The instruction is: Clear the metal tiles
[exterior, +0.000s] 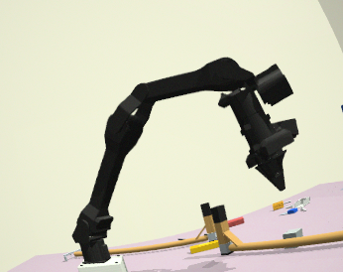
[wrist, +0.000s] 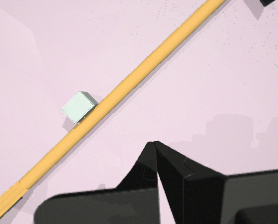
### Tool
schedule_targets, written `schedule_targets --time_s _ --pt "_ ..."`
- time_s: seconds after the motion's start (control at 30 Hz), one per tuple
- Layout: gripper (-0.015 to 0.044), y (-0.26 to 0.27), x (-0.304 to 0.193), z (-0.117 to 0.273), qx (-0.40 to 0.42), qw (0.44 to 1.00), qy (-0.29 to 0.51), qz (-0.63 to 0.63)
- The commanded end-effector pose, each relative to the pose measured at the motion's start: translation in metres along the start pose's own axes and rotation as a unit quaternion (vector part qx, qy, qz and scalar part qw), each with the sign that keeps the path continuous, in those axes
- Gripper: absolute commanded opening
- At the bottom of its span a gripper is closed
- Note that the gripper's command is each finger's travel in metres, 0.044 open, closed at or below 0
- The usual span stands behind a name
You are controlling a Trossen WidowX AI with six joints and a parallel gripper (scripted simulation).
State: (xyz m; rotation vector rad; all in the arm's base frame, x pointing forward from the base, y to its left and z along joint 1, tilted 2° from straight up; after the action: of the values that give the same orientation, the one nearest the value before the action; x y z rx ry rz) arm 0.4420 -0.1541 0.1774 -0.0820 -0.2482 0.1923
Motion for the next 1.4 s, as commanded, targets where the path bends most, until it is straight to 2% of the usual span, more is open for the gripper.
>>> schedule_targets --time_s 0.0,0.2,0.43,1.37 --pt "0.0 0.0 -0.001 0.005 0.0 0.999 -0.005 -0.043" --pt "0.0 -0.001 -0.004 0.01 -0.002 0.993 -0.01 -0.117" --pt "0.0 -0.001 -0.004 0.008 -0.002 0.992 -0.011 -0.126" --pt "0.0 0.0 -0.007 -0.063 -0.005 0.988 -0.011 -0.152"
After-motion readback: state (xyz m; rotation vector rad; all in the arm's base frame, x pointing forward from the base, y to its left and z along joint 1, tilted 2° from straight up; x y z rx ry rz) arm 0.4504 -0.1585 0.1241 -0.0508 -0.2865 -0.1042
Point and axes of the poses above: the point midway between the two fingers, 35 mm back from their tips, its own z axis back along the fingers, its own y axis across the jaws, x = y × z, the point moved 2 cm from there along z, back along the fingers, and after that the axes turned 9 degrees about z, right-handed, at the moved point
